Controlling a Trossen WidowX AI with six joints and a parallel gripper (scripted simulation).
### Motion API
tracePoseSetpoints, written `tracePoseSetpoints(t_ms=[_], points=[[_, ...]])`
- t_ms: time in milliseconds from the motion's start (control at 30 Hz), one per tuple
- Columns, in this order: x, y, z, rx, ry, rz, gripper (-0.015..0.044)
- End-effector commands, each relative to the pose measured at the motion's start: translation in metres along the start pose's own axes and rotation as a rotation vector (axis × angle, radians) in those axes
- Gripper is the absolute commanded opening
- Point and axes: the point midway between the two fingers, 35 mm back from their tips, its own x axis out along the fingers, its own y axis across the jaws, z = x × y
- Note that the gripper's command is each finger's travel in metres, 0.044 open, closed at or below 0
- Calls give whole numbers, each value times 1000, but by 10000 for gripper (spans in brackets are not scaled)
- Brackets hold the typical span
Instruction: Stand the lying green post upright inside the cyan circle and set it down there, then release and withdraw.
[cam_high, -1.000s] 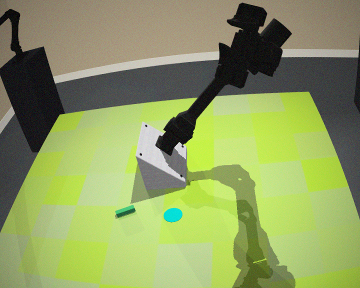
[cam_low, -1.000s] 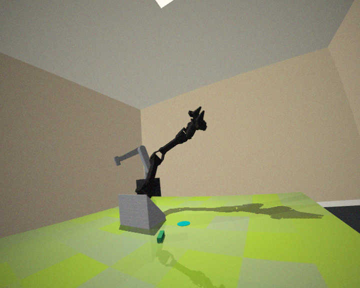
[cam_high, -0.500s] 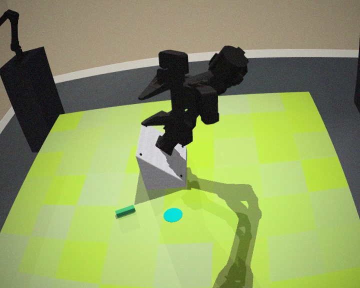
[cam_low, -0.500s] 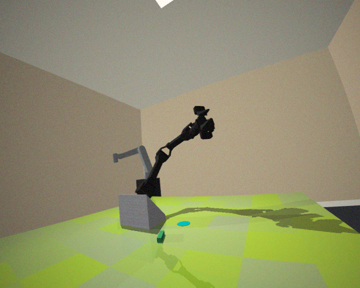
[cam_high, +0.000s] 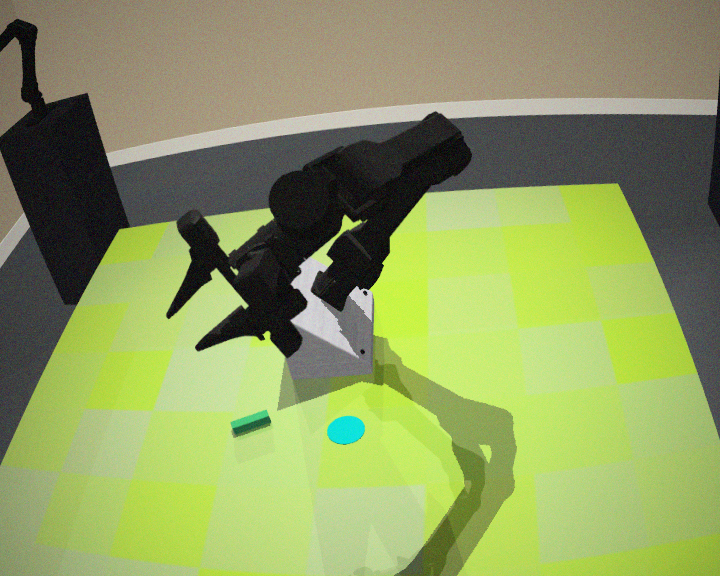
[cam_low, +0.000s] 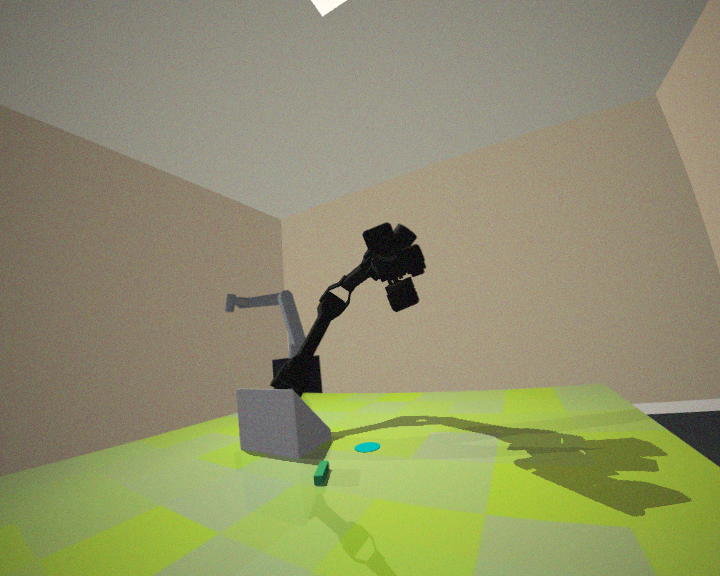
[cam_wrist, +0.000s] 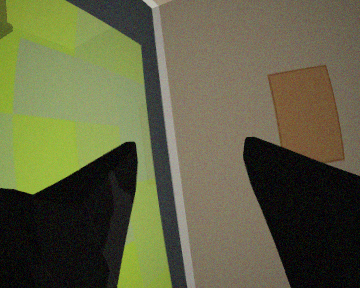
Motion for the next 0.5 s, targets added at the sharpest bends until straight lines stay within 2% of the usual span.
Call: tracePoseSetpoints(t_ms=[0, 233, 467], points=[[29, 14, -35, 117, 114, 111, 233], [63, 41, -93, 337, 318, 286, 233], [81, 71, -148, 585, 540, 440, 233]])
